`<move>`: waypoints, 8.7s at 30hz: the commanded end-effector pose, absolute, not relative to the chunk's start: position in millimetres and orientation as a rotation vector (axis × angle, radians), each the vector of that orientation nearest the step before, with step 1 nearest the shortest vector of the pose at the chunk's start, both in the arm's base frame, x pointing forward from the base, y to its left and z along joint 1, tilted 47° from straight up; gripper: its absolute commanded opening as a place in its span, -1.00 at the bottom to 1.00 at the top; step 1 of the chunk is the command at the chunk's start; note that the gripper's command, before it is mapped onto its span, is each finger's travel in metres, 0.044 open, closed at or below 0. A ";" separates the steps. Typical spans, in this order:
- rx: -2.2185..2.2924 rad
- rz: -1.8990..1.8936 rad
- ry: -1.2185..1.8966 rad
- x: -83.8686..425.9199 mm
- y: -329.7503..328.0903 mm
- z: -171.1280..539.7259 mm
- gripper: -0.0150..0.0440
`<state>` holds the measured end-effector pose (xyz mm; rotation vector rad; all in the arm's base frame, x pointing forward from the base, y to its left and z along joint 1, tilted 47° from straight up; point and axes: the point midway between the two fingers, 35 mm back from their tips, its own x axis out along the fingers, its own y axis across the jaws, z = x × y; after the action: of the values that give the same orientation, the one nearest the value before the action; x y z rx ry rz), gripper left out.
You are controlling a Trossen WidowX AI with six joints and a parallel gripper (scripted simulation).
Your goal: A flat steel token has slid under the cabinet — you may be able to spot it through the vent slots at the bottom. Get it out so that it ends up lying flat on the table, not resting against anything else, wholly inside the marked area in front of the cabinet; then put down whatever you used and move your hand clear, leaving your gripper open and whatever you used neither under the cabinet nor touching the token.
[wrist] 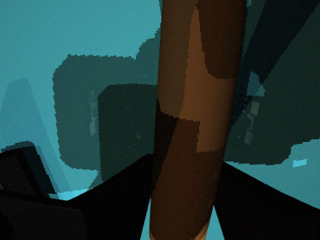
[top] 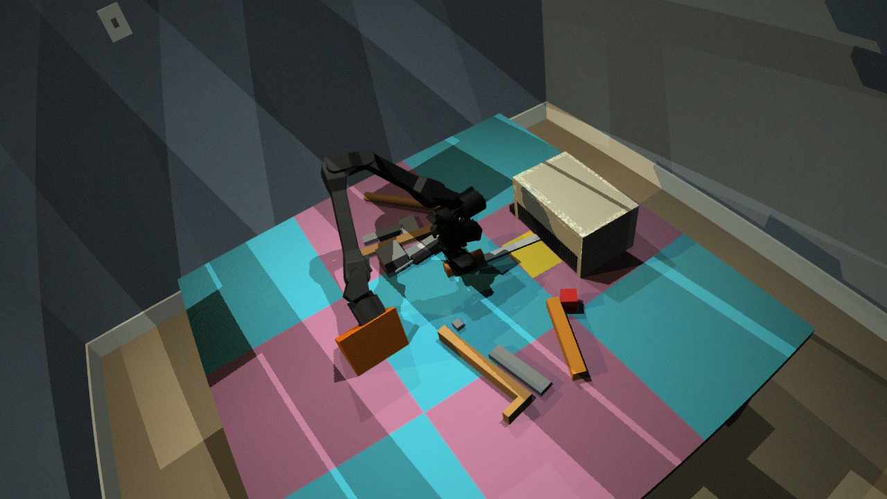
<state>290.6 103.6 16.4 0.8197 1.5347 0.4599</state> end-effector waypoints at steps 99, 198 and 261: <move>0.814 0.467 1.526 394.0 83.9 1.9 -0.49; 0.814 0.466 1.527 377.2 72.8 -13.0 -0.49; 0.816 0.465 1.530 315.7 85.3 -3.5 -0.49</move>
<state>320.7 84.0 -3.4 0.8124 1.5254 0.4672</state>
